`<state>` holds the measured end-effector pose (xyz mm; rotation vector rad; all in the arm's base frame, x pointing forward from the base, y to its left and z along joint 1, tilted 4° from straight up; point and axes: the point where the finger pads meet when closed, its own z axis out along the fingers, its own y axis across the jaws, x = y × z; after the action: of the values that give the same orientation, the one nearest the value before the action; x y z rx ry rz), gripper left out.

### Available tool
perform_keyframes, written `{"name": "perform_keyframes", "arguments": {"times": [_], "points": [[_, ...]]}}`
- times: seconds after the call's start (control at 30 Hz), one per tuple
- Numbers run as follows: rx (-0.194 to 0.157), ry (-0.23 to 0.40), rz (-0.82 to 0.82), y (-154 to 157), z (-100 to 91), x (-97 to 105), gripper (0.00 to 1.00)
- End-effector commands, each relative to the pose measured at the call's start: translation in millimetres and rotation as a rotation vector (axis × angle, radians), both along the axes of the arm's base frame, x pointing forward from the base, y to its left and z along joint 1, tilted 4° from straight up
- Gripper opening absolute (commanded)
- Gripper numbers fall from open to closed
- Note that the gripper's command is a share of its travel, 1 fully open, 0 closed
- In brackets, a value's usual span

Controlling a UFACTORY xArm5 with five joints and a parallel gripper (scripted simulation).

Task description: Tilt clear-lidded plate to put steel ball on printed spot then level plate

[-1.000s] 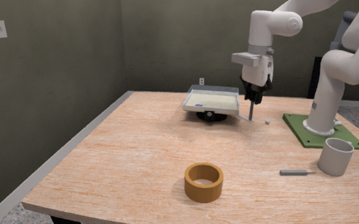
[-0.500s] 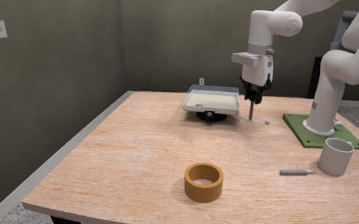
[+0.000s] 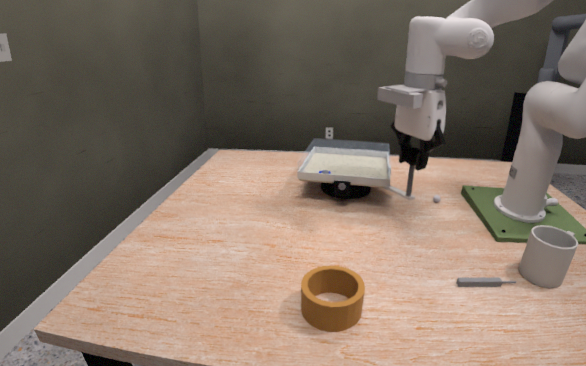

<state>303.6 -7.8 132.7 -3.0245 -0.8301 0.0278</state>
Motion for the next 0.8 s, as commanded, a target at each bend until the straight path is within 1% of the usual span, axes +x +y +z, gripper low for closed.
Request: {"name": "perform_keyframes", "arguments": {"times": [0.0, 0.77], "points": [[0.000, -0.004, 0.000, 0.1, 1.6, 1.4, 0.00], [0.000, -0.004, 0.002, 0.9, -0.1, 1.1, 0.00]]}}
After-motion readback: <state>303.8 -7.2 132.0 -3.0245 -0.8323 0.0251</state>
